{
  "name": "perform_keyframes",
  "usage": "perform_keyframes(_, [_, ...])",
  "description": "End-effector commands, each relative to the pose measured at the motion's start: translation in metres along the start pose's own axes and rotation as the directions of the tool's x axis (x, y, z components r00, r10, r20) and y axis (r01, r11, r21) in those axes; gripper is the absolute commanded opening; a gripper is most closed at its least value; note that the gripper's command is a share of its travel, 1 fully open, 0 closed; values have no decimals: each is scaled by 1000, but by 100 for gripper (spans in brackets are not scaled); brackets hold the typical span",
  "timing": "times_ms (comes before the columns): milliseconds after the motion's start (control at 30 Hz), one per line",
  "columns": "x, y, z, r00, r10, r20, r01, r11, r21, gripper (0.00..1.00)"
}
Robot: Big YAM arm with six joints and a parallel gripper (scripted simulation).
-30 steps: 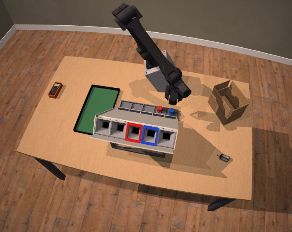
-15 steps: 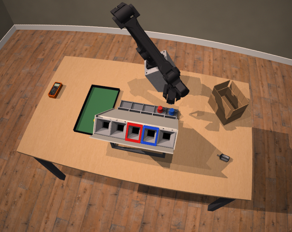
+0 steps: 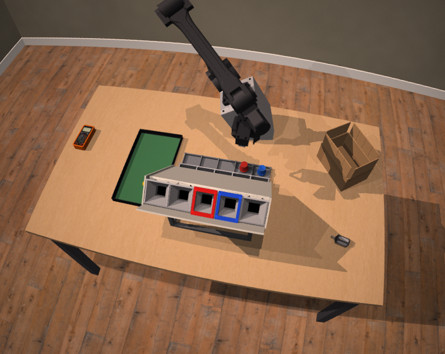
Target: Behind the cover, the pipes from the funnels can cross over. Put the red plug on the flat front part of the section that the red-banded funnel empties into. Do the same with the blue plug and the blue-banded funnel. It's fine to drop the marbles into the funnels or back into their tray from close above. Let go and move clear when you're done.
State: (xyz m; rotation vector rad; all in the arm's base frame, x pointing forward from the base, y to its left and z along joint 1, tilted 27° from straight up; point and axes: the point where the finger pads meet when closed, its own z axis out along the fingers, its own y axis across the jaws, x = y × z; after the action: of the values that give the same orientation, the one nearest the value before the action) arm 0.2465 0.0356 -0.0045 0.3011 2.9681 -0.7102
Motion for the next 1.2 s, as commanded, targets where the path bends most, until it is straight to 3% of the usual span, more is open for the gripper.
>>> perform_keyframes(0, [-19,-16,-38,1000,-9,26,10,1000,-23,59])
perform_keyframes(67, [-19,-16,-38,1000,-9,26,10,1000,-23,59])
perform_keyframes(333, [-21,-62,-81,1000,-8,30,8,1000,-23,59])
perform_keyframes(533, [-21,-75,-98,999,-20,37,21,999,-24,59])
perform_keyframes(700, [-18,-77,-92,1000,-26,12,27,1000,-9,59])
perform_keyframes(1167, [-19,-77,-94,1000,-20,23,20,1000,-16,59])
